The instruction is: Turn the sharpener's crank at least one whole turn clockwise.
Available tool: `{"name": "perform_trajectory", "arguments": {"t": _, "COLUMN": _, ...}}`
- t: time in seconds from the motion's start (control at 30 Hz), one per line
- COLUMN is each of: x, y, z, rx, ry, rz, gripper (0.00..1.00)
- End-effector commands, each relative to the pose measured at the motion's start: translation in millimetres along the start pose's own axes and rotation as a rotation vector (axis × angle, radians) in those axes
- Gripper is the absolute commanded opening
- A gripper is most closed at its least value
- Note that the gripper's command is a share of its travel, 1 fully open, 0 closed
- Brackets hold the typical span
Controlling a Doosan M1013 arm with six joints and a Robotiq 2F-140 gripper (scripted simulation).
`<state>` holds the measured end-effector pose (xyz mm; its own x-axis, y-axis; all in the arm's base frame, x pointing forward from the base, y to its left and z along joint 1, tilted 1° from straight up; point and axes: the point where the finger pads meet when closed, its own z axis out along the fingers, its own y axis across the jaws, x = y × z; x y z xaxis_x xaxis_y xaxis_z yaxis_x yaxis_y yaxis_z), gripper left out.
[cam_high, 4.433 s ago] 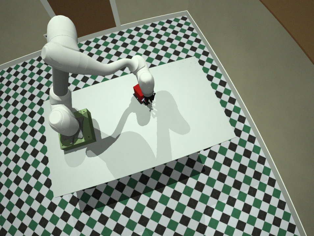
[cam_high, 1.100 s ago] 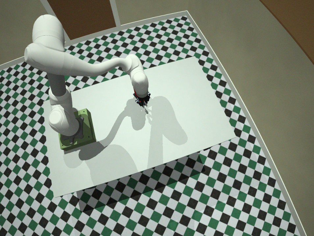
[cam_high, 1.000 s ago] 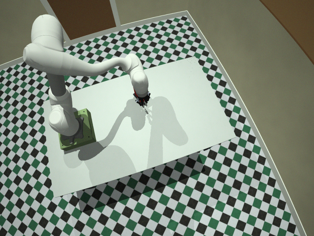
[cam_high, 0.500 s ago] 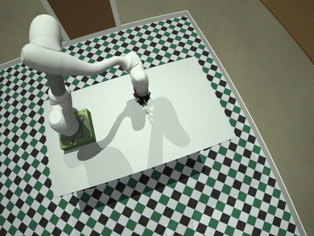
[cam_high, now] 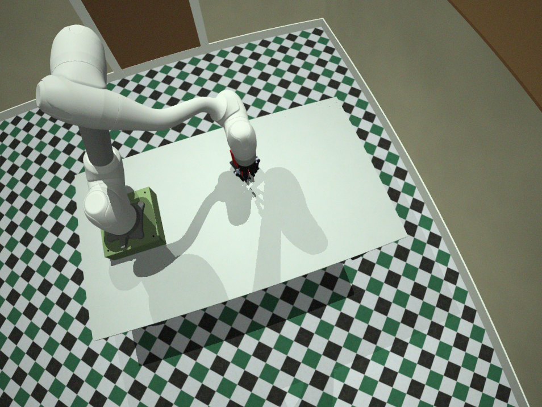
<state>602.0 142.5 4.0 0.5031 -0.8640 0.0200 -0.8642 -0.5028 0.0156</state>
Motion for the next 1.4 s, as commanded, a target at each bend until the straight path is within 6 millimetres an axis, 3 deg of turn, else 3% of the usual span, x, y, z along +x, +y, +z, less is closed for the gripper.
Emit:
{"name": "perform_trajectory", "arguments": {"t": 0.0, "x": 1.9, "y": -0.5, "z": -3.3, "rx": 0.001, "ry": 0.001, "rz": -0.003, "gripper": 0.00}}
{"name": "perform_trajectory", "arguments": {"t": 0.83, "x": 1.9, "y": -0.9, "z": -4.0, "rx": 0.001, "ry": 0.001, "rz": -0.003, "gripper": 0.00}}
{"name": "perform_trajectory", "arguments": {"t": 1.37, "x": 1.8, "y": -14.5, "z": -21.5, "rx": 0.001, "ry": 0.001, "rz": -0.003, "gripper": 0.00}}
